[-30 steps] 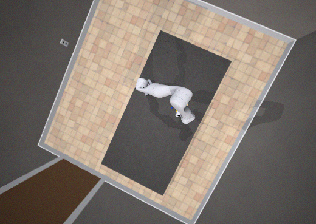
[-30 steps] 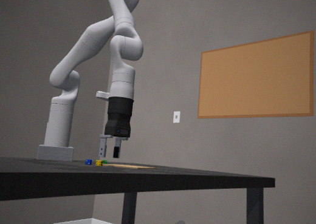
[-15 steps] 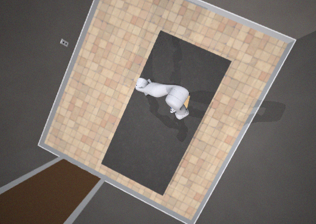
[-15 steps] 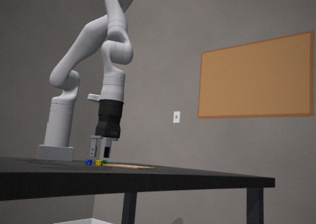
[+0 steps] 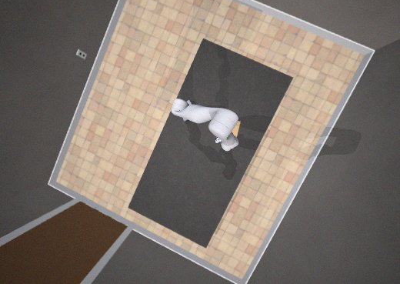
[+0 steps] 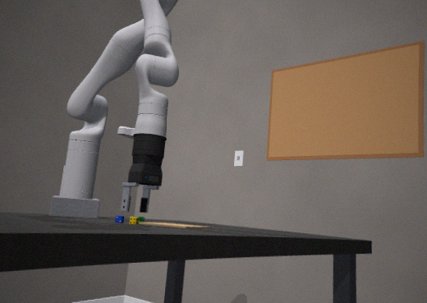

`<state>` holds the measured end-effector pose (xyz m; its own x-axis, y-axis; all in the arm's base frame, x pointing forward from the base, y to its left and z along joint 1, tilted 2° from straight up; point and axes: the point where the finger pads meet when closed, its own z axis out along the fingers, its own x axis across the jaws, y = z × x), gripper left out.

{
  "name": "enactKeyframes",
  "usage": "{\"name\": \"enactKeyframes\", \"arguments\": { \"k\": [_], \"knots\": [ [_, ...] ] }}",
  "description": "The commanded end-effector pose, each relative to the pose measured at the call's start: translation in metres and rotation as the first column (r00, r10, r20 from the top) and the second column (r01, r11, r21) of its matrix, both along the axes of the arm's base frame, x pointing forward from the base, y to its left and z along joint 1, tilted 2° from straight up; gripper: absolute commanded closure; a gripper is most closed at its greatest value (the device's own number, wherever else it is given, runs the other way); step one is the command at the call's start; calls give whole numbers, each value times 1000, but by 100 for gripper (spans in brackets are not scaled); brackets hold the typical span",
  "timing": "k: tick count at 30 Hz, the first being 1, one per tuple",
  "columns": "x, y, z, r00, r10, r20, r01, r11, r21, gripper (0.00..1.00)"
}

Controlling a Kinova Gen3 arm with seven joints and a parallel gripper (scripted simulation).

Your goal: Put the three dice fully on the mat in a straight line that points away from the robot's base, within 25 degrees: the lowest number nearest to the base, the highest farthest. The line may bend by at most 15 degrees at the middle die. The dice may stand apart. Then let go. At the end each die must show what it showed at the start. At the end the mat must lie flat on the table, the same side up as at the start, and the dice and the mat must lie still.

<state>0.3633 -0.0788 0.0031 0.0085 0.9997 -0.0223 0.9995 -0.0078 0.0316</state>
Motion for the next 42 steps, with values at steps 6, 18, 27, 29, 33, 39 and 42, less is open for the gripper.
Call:
{"name": "enactKeyframes", "arguments": {
  "k": [6, 18, 27, 29, 33, 39, 42],
  "knots": [
    [2, -1, 1, 1000, 5, 9, -5, 1000, -2, 0],
    [2, -1, 1, 1000, 5, 9, -5, 1000, -2, 0],
    [2, -1, 1, 1000, 5, 9, -5, 1000, -2, 0],
    [0, 1, 1, 1000, 4, 7, -4, 1000, -2, 0],
    [-2, 15, 1, 1000, 10, 7, -10, 1000, -1, 0],
    [-8, 39, 0, 1000, 10, 7, -10, 1000, -1, 0],
    [-13, 58, -1, 1000, 10, 7, -10, 1000, -1, 0]
  ]
}}
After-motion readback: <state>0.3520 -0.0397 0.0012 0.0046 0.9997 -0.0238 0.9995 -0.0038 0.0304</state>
